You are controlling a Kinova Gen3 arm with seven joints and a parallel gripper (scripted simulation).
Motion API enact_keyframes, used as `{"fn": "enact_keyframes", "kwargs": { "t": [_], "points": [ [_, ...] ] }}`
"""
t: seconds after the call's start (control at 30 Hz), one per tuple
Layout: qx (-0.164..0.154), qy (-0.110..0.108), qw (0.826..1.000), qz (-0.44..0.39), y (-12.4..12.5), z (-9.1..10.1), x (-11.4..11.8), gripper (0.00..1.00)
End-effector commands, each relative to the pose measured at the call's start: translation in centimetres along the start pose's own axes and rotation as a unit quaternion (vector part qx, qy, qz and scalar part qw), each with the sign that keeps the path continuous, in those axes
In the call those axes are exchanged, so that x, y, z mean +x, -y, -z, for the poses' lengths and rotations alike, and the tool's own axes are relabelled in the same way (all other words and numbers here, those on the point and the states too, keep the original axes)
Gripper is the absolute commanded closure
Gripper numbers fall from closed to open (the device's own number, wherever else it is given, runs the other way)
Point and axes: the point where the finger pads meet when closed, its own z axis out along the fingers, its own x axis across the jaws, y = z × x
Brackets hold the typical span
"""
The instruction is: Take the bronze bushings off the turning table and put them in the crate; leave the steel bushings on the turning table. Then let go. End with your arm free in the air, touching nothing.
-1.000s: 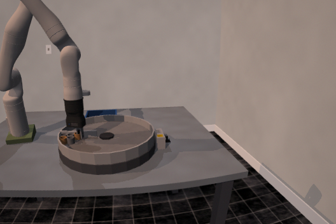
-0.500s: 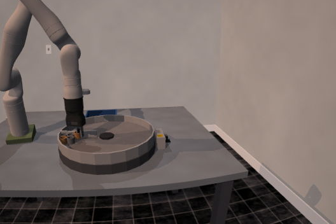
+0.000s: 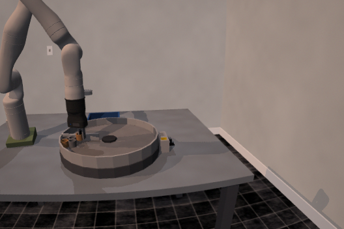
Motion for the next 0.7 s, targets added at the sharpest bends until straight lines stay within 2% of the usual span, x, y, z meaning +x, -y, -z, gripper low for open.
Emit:
{"fn": "enact_keyframes", "kwargs": {
  "t": [0.0,0.47,0.67],
  "points": [
    [0.0,-0.002,1.0,0.0,0.0,0.4,0.1,1.0],
    [0.0,-0.002,1.0,0.0,0.0,0.7,0.1,1.0],
    [0.0,-0.002,1.0,0.0,0.0,1.5,0.1,1.0]
  ]
}}
